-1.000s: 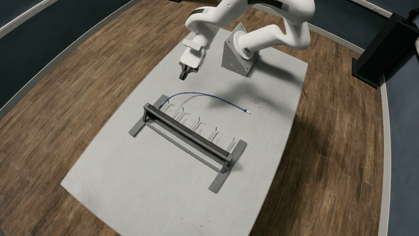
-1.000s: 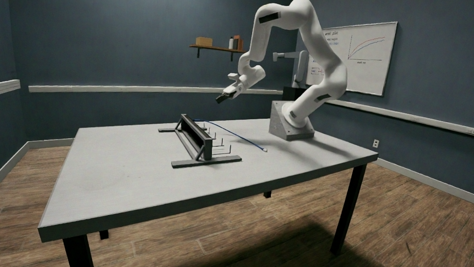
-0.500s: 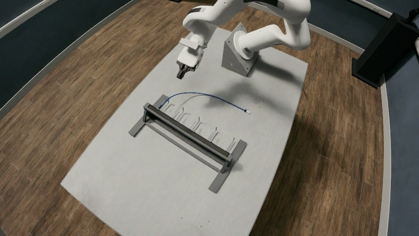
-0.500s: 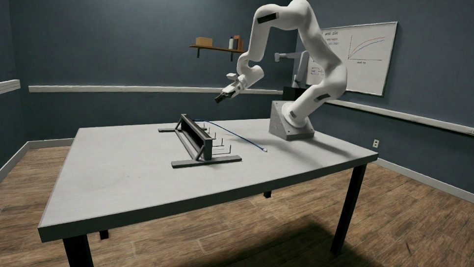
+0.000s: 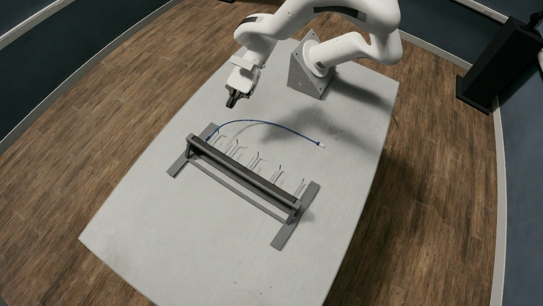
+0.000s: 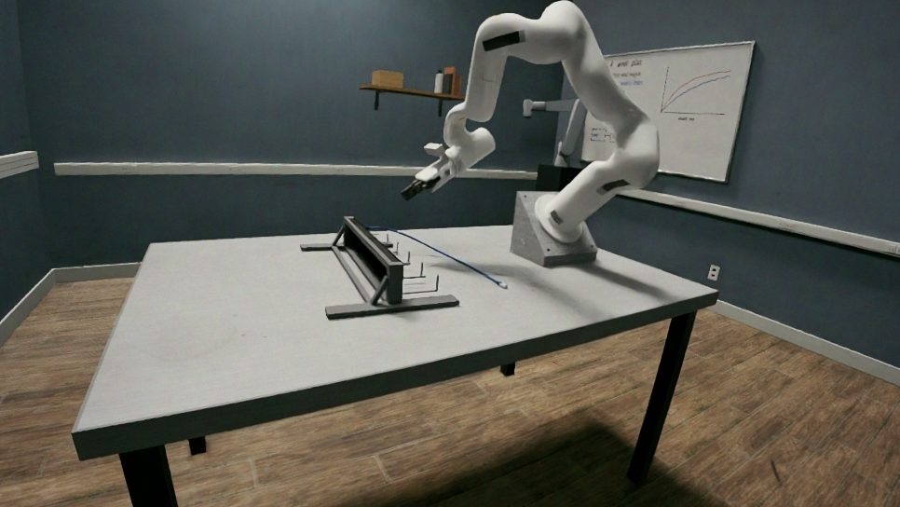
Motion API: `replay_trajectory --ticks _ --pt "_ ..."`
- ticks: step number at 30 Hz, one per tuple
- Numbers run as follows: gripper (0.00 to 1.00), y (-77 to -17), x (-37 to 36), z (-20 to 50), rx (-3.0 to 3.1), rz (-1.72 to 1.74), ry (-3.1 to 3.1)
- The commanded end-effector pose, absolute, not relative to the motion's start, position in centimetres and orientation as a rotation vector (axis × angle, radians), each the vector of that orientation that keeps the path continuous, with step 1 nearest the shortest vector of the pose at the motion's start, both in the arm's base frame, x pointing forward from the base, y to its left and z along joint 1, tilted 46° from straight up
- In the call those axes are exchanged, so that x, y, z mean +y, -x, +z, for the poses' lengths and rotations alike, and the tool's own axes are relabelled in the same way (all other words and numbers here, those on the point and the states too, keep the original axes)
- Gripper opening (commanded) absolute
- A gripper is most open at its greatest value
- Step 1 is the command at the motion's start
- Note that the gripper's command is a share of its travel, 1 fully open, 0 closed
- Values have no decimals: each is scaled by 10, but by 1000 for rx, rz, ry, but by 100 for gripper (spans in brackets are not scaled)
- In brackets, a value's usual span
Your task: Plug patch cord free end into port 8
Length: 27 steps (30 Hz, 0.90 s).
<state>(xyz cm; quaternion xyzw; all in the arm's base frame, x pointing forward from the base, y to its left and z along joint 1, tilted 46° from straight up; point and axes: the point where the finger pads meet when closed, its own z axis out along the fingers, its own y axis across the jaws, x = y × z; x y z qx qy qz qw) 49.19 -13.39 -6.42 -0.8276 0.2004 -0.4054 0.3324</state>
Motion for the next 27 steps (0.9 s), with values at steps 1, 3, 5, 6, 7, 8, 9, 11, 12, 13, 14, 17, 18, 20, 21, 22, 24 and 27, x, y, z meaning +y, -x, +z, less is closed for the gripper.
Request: replay_trajectory --ticks 1,3,5,6,7,8,9,11,12,13,14,17,18,20,21,22,24,27 --pt "0 -496 -133 -66 524 -1062 2162" --pt "0 -499 -132 -67 524 -1062 2162" --pt "0 -502 -130 -69 524 -1062 2162" --pt "0 -503 -130 -69 524 -1062 2162" --pt "0 -503 -130 -70 524 -1062 2162" --pt "0 -504 -129 -70 524 -1062 2162" --pt "0 -504 -129 -70 524 -1062 2162" --pt "0 -505 -129 -71 524 -1062 2162" --pt "0 -505 -129 -71 524 -1062 2162" --pt "0 -505 -129 -71 524 -1062 2162" --pt "0 -505 -129 -71 524 -1062 2162" --pt "0 -505 -129 -71 524 -1062 2162" --pt "0 -505 -129 -71 524 -1062 2162" --pt "0 -505 -129 -71 524 -1062 2162" --pt "0 -505 -129 -71 524 -1062 2162" --pt "0 -505 -129 -71 524 -1062 2162" --pt "0 -505 -129 -71 524 -1062 2162" --pt "0 -505 -129 -71 524 -1062 2162"
